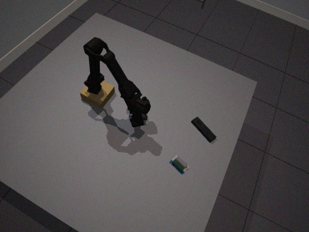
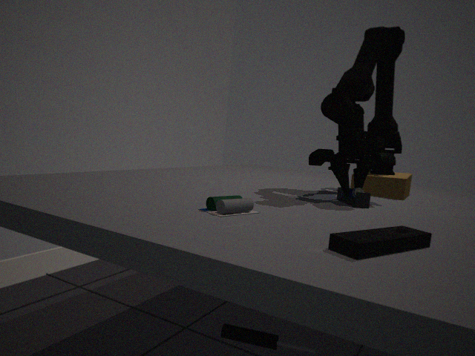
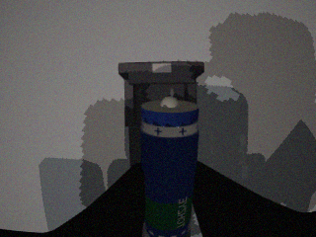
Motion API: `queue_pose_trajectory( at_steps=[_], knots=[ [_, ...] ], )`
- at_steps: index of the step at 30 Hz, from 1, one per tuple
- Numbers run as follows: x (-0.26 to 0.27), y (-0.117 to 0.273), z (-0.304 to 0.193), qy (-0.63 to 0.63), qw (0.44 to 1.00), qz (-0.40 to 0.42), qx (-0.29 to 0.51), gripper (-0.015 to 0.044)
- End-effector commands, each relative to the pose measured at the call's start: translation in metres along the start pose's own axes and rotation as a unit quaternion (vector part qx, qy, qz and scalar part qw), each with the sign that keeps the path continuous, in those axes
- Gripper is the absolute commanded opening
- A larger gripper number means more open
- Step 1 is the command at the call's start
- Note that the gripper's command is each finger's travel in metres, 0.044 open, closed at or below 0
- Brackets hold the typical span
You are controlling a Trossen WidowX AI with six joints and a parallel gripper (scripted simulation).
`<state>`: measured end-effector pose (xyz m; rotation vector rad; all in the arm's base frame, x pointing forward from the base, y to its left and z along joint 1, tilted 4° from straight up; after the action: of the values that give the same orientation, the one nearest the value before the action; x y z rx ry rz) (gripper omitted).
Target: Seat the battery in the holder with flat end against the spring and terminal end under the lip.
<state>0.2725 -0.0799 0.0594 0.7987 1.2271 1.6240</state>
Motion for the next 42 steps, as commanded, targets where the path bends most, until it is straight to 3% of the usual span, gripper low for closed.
queue_pose_trajectory(
  at_steps=[1,25,42],
  knots=[
    [0.001,-0.003,-0.002,-0.004,1.0,0.002,0.025,0.0073],
    [0.003,-0.007,0.011,0.005,0.993,-0.008,0.12,0.0073],
    [0.004,-0.01,0.025,0.006,0.992,-0.009,0.125,0.0073]
  ],
)
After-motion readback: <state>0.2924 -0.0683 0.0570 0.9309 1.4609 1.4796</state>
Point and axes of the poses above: the point midway between the two fingers, 35 mm back from their tips, its own y axis back along the fingers, its own x axis across the jaws, z = x × y, the point moved 5 cm from there along y, back along the fingers, and after that the axes turned 5 degrees about -y, right-handed, at the moved point
